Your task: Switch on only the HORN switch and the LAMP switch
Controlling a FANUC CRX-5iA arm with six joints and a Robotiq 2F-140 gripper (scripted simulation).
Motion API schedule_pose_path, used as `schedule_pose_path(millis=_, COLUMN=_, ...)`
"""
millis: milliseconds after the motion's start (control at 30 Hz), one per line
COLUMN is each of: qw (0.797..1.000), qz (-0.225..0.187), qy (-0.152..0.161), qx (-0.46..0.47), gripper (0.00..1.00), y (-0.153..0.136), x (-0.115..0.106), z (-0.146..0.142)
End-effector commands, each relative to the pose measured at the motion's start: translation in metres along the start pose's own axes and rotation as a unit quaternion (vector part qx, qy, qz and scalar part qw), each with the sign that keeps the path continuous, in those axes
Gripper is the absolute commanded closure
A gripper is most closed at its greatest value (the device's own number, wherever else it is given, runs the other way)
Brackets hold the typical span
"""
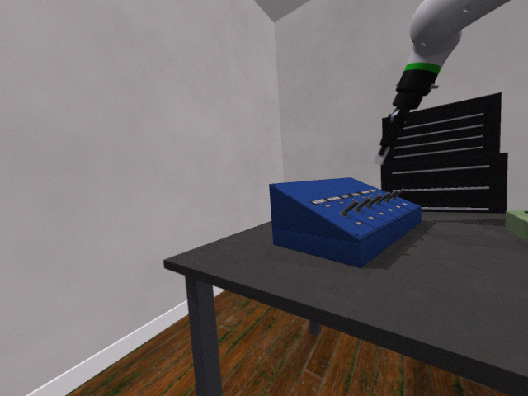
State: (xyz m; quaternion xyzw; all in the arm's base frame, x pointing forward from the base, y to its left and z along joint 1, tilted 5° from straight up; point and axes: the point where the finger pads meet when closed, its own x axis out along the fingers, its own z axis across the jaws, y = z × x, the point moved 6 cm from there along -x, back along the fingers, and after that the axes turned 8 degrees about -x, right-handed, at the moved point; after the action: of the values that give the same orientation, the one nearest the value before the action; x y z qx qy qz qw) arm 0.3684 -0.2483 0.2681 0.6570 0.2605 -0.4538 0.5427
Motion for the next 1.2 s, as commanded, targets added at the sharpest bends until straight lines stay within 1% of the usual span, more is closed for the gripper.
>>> schedule_pose_path(millis=0, qw=1.0, qz=0.0, qy=0.0, qx=0.0, gripper=1.0, y=0.0, x=-0.017, z=0.0)
schedule_pose_path(millis=133, qw=1.0, qz=0.0, qy=0.0, qx=0.0, gripper=1.0, y=0.0, x=-0.031, z=0.0)
schedule_pose_path(millis=233, qw=1.0, qz=0.0, qy=0.0, qx=0.0, gripper=1.0, y=0.0, x=-0.037, z=0.0)
schedule_pose_path(millis=500, qw=1.0, qz=0.0, qy=0.0, qx=0.0, gripper=1.0, y=0.0, x=-0.04, z=0.0)
schedule_pose_path(millis=567, qw=1.0, qz=-0.002, qy=0.001, qx=-0.001, gripper=1.0, y=-0.004, x=-0.041, z=-0.006)
schedule_pose_path(millis=633, qw=1.0, qz=-0.006, qy=0.002, qx=-0.002, gripper=1.0, y=-0.018, x=-0.045, z=-0.021)
schedule_pose_path(millis=700, qw=1.0, qz=-0.012, qy=0.003, qx=-0.004, gripper=1.0, y=-0.04, x=-0.049, z=-0.043)
schedule_pose_path(millis=733, qw=1.0, qz=-0.012, qy=0.003, qx=-0.004, gripper=1.0, y=-0.04, x=-0.049, z=-0.043)
schedule_pose_path(millis=767, qw=1.0, qz=-0.014, qy=0.003, qx=-0.004, gripper=1.0, y=-0.054, x=-0.051, z=-0.053)
schedule_pose_path(millis=800, qw=1.0, qz=-0.014, qy=0.003, qx=-0.004, gripper=1.0, y=-0.054, x=-0.051, z=-0.053)
schedule_pose_path(millis=833, qw=1.0, qz=-0.015, qy=0.002, qx=-0.005, gripper=1.0, y=-0.069, x=-0.052, z=-0.063)
schedule_pose_path(millis=867, qw=1.0, qz=-0.015, qy=0.002, qx=-0.005, gripper=1.0, y=-0.069, x=-0.052, z=-0.063)
schedule_pose_path(millis=900, qw=1.0, qz=-0.015, qy=0.002, qx=-0.005, gripper=1.0, y=-0.083, x=-0.052, z=-0.071)
schedule_pose_path(millis=967, qw=1.0, qz=-0.015, qy=0.002, qx=-0.005, gripper=1.0, y=-0.083, x=-0.052, z=-0.071)
schedule_pose_path(millis=1033, qw=1.0, qz=-0.012, qy=0.0, qx=-0.004, gripper=1.0, y=-0.108, x=-0.05, z=-0.082)
schedule_pose_path(millis=1067, qw=1.0, qz=-0.012, qy=0.0, qx=-0.004, gripper=1.0, y=-0.108, x=-0.05, z=-0.082)
schedule_pose_path(millis=1133, qw=1.0, qz=-0.006, qy=0.0, qx=-0.002, gripper=1.0, y=-0.126, x=-0.045, z=-0.087)
schedule_pose_path(millis=1167, qw=1.0, qz=-0.006, qy=0.0, qx=-0.002, gripper=1.0, y=-0.126, x=-0.045, z=-0.087)
